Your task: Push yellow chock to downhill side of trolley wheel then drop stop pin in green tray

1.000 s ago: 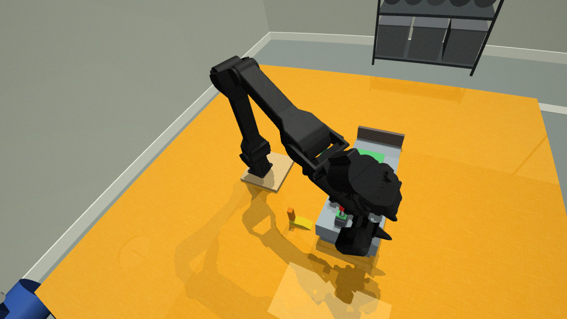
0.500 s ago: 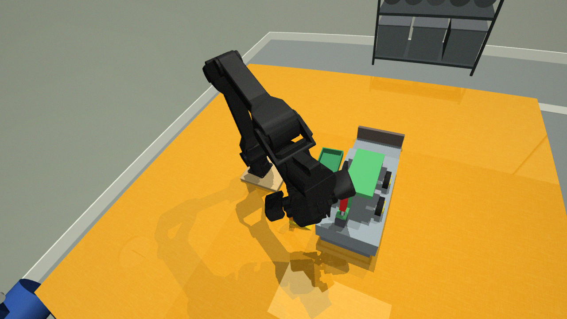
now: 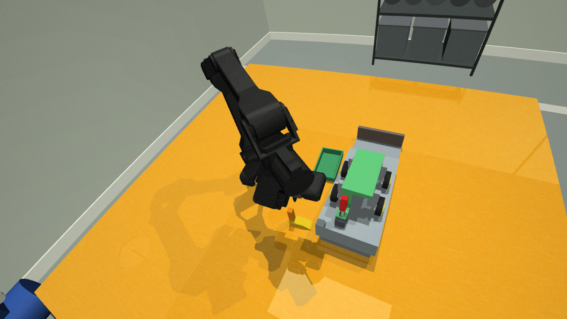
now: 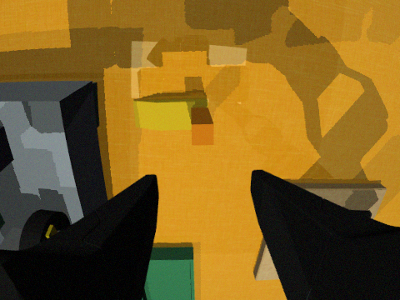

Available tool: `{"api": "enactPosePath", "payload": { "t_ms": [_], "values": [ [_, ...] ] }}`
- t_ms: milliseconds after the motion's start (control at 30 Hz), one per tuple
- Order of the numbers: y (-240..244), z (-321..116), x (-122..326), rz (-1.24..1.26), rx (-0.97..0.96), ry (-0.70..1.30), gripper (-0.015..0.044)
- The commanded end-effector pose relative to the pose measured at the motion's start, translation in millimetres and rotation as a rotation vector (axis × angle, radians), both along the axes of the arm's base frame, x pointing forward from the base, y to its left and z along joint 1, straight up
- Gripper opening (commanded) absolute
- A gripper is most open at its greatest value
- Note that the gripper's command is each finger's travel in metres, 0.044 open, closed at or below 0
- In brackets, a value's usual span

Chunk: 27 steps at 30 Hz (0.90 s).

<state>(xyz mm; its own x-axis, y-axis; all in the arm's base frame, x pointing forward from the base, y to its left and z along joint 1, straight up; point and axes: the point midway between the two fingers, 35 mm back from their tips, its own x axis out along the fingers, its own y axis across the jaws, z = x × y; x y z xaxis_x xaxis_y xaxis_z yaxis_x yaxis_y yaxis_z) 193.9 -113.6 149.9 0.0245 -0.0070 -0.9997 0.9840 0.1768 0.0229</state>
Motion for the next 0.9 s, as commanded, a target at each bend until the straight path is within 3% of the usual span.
{"api": "enactPosePath", "payload": {
  "t_ms": [0, 867],
  "values": [
    [-1, -7, -1, -0.011, -0.004, 0.007, 0.0190],
    [-1, -60, 0, -0.011, -0.003, 0.007, 0.0190]
  ]
}}
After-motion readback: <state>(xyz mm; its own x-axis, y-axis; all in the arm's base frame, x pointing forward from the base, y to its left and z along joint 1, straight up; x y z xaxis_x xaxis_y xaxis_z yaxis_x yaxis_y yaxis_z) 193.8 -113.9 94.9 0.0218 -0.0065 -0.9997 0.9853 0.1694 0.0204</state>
